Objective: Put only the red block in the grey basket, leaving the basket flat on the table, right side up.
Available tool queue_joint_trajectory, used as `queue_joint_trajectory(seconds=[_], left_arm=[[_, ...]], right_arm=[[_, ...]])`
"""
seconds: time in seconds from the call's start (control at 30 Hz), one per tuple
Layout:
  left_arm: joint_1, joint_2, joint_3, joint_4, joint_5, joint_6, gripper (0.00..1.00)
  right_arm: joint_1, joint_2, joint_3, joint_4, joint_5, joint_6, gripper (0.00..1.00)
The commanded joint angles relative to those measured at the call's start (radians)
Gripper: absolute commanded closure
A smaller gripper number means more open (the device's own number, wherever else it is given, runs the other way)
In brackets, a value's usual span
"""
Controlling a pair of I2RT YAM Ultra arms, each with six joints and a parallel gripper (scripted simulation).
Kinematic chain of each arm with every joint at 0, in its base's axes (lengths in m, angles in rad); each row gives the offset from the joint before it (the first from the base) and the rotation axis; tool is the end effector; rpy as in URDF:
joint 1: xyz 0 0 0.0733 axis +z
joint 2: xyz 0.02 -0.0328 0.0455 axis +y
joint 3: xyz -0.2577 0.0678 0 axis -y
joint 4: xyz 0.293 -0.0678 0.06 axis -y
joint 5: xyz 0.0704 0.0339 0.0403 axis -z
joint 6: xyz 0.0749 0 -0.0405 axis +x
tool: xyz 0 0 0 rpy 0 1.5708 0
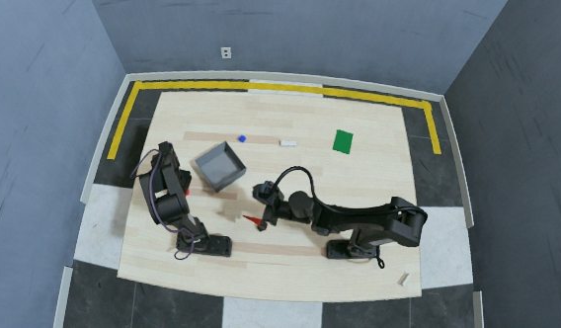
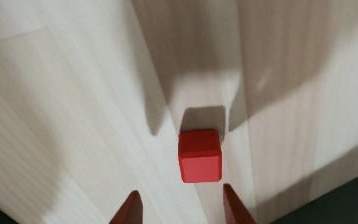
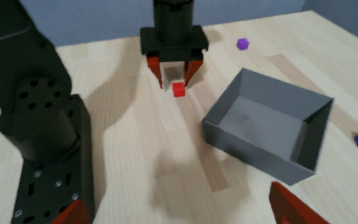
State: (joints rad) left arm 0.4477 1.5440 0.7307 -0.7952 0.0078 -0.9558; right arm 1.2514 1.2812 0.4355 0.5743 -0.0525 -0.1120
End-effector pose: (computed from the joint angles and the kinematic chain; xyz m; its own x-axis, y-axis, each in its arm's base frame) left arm 0.2272 0.1097 0.0596 -0.1659 -0.9857 0.0281 -0.9857 0.1667 0.0263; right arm 0.0974 0.3106 0.1472 0.0241 -0.2826 -0.9589 -0.9674 0.2355 -0.0937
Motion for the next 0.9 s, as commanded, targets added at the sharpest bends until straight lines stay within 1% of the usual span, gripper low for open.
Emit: queue_joint_trajectory(seconds=[0.0, 0.33, 0.6, 0.7, 0.77, 0.87], left_arm=[[-0.005, -0.007, 0.045, 0.008, -0.008, -0.01, 0.54], [-0.005, -0.007, 0.035, 0.003, -0.008, -0.01, 0.54], [0.001, 0.061, 0.061, 0.06, -0.008, -0.007, 0.54], [0.001, 0.08, 0.042, 0.086, -0.008, -0.007, 0.58], [0.001, 0.08, 0.042, 0.086, -0.008, -0.007, 0.58], [0.001, 0.094, 0.033, 0.108, -0.008, -0.007, 0.62]], right_arm=[[0.011, 0.015, -0.008, 0.042, 0.009, -0.006, 0.0], [0.01, 0.016, 0.003, 0.044, 0.009, -0.006, 0.0], [0.01, 0.016, 0.003, 0.044, 0.009, -0.006, 0.0], [0.01, 0.016, 0.003, 0.044, 0.009, -0.006, 0.0], [0.01, 0.016, 0.003, 0.044, 0.009, -0.006, 0.0], [0.01, 0.017, 0.003, 0.044, 0.009, -0.006, 0.0]])
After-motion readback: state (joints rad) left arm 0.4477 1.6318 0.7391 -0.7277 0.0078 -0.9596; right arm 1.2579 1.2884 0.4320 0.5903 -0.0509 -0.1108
